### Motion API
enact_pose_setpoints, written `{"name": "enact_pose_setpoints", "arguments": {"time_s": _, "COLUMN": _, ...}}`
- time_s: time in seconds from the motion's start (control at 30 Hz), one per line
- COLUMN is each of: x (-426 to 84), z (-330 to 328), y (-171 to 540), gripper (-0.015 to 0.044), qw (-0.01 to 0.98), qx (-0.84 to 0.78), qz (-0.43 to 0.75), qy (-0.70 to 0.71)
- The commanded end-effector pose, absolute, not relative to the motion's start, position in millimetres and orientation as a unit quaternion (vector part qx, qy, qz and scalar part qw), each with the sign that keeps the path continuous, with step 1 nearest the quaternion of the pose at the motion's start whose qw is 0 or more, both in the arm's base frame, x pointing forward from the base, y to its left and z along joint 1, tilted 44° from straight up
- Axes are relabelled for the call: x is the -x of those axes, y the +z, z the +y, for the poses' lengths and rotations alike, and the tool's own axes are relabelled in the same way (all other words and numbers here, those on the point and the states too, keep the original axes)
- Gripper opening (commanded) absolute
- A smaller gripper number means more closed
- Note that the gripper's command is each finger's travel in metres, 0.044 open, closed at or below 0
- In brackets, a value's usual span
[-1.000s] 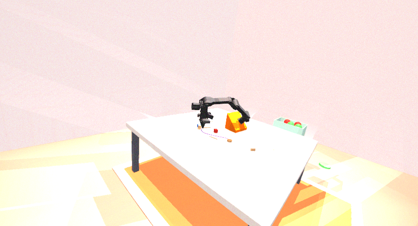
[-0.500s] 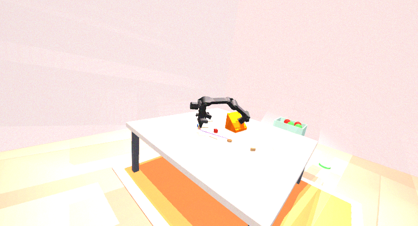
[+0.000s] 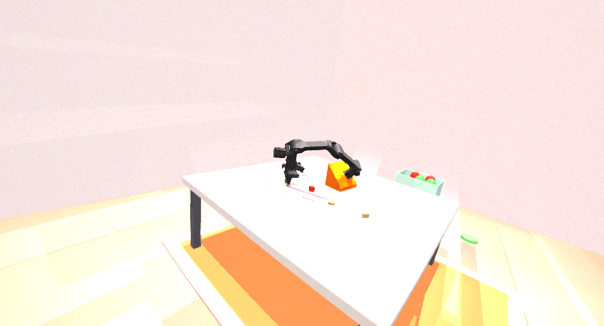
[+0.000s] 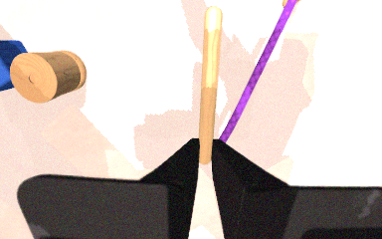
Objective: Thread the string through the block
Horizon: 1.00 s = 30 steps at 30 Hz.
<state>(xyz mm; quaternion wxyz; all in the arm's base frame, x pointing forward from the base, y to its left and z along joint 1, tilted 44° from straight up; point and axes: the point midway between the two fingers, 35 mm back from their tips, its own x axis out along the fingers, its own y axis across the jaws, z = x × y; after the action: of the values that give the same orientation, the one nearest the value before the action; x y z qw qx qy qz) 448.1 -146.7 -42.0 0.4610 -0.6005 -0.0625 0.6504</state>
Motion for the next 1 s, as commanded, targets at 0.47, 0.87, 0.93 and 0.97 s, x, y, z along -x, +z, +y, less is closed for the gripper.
{"name": "enact_pose_setpoints", "arguments": {"time_s": 0.47, "x": -438, "z": -140, "y": -64, "gripper": 0.0, "qw": 0.462, "qx": 0.598, "qz": -0.058, "qy": 0.653}}
{"name": "enact_pose_setpoints", "arguments": {"time_s": 0.87, "x": -430, "z": -135, "y": -76, "gripper": 0.0, "qw": 0.462, "qx": 0.598, "qz": -0.059, "qy": 0.653}}
{"name": "enact_pose_setpoints", "arguments": {"time_s": 0.93, "x": -429, "z": -134, "y": -78, "gripper": 0.0, "qw": 0.462, "qx": 0.598, "qz": -0.059, "qy": 0.653}}
{"name": "enact_pose_setpoints", "arguments": {"time_s": 0.97, "x": -428, "z": -133, "y": -79, "gripper": 0.0, "qw": 0.462, "qx": 0.598, "qz": -0.059, "qy": 0.653}}
